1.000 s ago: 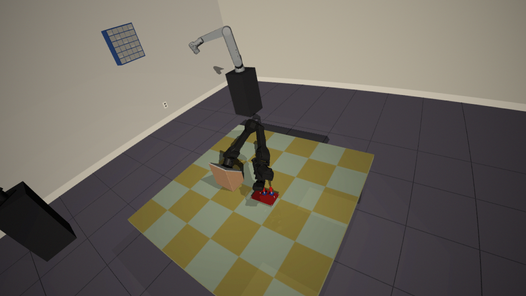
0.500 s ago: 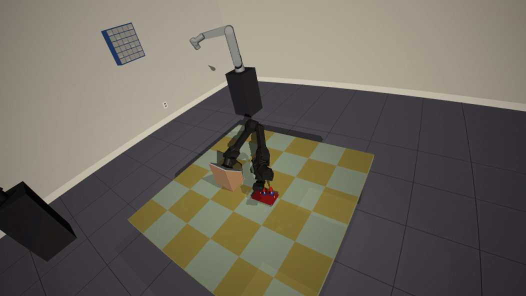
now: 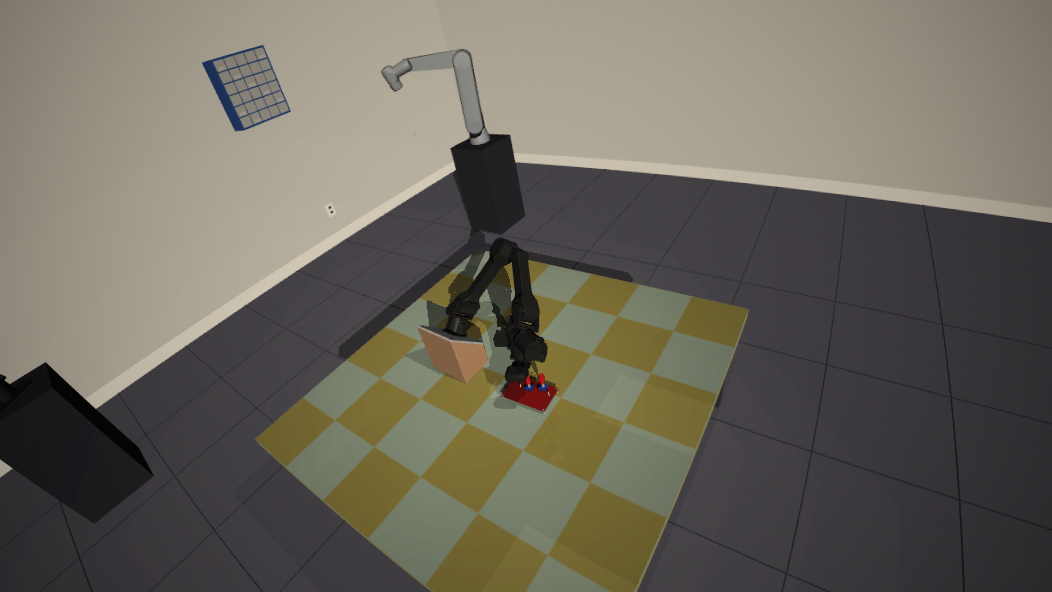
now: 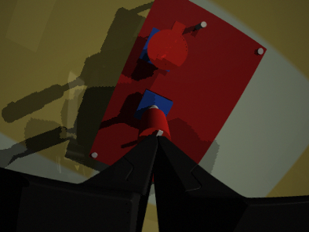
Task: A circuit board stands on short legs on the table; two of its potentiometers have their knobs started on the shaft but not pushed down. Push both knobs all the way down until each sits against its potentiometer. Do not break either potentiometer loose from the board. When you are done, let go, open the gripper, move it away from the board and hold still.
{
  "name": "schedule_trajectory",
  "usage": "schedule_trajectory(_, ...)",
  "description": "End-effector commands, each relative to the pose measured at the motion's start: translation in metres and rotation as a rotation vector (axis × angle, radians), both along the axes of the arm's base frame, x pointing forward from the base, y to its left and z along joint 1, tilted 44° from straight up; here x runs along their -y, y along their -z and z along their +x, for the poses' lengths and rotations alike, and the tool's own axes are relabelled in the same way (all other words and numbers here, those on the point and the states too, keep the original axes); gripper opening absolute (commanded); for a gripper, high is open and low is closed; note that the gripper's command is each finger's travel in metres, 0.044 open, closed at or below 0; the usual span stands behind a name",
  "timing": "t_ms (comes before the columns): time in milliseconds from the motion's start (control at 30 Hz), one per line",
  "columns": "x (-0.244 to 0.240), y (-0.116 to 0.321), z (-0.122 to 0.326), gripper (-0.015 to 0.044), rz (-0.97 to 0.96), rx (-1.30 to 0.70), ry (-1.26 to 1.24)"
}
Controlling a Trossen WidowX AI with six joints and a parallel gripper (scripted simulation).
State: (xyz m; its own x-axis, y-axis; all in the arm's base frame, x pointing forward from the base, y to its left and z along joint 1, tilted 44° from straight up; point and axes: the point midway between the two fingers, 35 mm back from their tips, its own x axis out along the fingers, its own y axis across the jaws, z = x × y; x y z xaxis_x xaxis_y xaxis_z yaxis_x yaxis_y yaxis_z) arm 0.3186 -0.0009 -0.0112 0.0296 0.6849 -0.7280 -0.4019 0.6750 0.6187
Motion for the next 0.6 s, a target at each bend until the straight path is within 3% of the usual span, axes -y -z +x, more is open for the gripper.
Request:
schedule_trajectory(0, -0.0081, 0.0062, 0.0010, 0.0000, 0.003, 0.001, -0.012)
schedule_trajectory(567, -0.0118, 0.0101, 0.0011, 0.0000, 0.004, 0.001, -0.012)
